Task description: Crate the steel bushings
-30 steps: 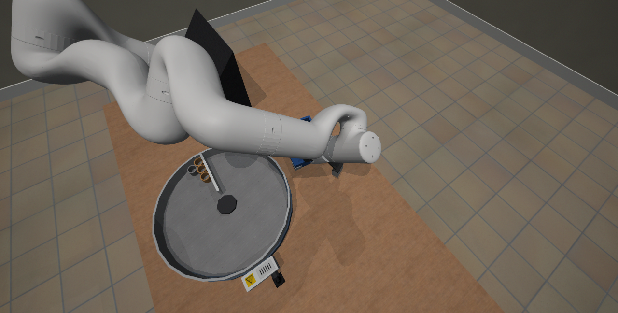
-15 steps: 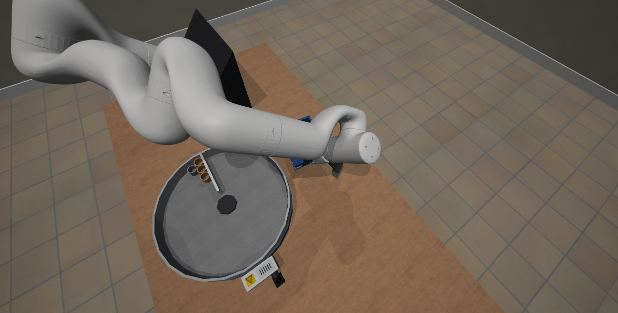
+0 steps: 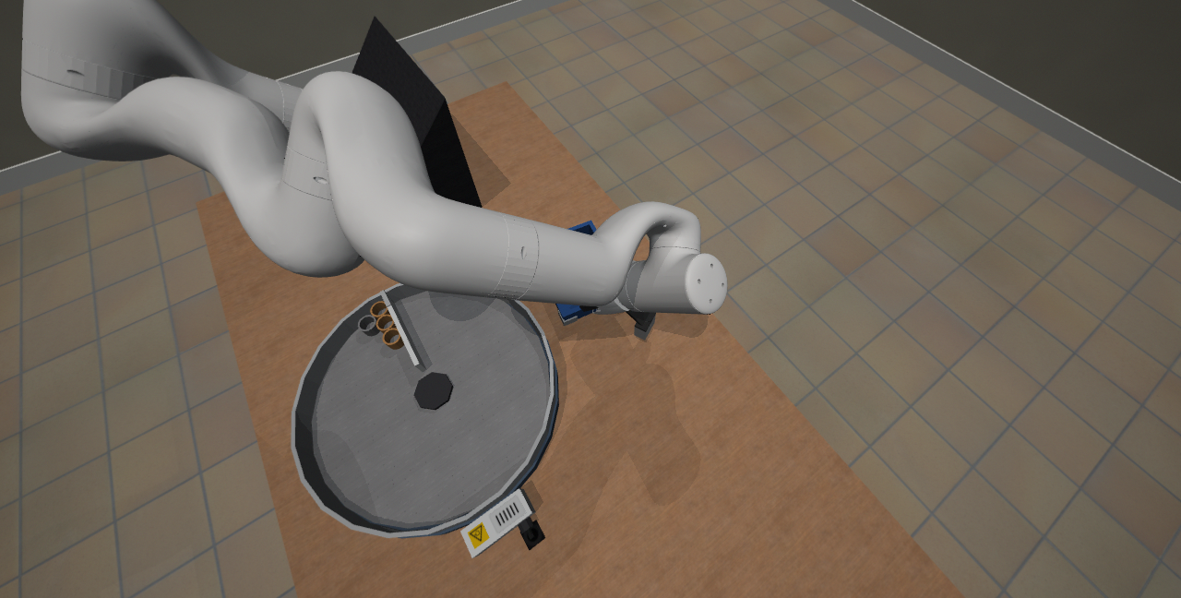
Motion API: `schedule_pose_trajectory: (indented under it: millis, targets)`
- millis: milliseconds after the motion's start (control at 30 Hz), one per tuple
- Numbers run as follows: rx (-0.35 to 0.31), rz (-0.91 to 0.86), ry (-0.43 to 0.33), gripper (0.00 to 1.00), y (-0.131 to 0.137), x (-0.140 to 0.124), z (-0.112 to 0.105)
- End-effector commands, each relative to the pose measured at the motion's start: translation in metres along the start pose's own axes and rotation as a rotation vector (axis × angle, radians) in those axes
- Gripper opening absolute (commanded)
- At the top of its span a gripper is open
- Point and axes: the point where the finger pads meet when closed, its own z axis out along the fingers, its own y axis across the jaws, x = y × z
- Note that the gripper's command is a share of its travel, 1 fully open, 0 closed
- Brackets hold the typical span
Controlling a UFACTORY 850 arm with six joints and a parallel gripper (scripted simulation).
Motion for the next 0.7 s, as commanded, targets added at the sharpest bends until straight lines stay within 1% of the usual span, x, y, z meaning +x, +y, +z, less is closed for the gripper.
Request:
schedule_pose_trajectory:
  millis: [0,233,267,667]
  targets:
    - [0.000,0.000,0.002,0.00,0.0001,0.0000,-0.0012]
    - [0.000,0.000,0.002,0.00,0.0001,0.0000,-0.0012]
    - [0.000,0.000,0.002,0.14,0.0001,0.0000,-0.0012]
    - [0.000,0.000,0.002,0.14,0.0001,0.0000,-0.0012]
